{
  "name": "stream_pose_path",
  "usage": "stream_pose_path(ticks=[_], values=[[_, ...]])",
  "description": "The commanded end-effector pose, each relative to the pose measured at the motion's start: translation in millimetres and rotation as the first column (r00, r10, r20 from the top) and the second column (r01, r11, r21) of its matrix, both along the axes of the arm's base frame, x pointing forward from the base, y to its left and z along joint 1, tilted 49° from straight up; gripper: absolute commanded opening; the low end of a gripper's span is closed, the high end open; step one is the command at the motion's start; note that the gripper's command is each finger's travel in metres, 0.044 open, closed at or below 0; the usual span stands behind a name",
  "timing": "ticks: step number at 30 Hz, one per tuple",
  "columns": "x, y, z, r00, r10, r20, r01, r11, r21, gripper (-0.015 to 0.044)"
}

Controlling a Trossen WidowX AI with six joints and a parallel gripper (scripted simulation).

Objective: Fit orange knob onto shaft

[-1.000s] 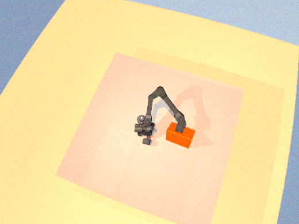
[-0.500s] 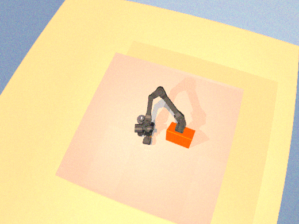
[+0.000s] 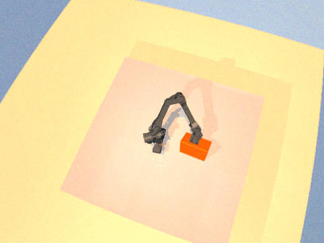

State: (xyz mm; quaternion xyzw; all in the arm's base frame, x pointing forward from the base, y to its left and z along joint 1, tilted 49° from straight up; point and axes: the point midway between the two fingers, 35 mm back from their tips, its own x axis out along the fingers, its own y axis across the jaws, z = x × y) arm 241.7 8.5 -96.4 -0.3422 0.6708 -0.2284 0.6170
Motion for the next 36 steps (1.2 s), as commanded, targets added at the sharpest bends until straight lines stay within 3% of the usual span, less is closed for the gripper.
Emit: stream_pose_path(ticks=[1,11,36], values=[[0,18,17,1.0,-0.003,0.009,0.003,1.0,0.005,0.0],[-4,37,39,1.0,-0.005,0.005,0.005,1.0,0.018,0.0],[19,78,69,0.996,-0.053,-0.077,0.086,0.849,0.522,0.0]])
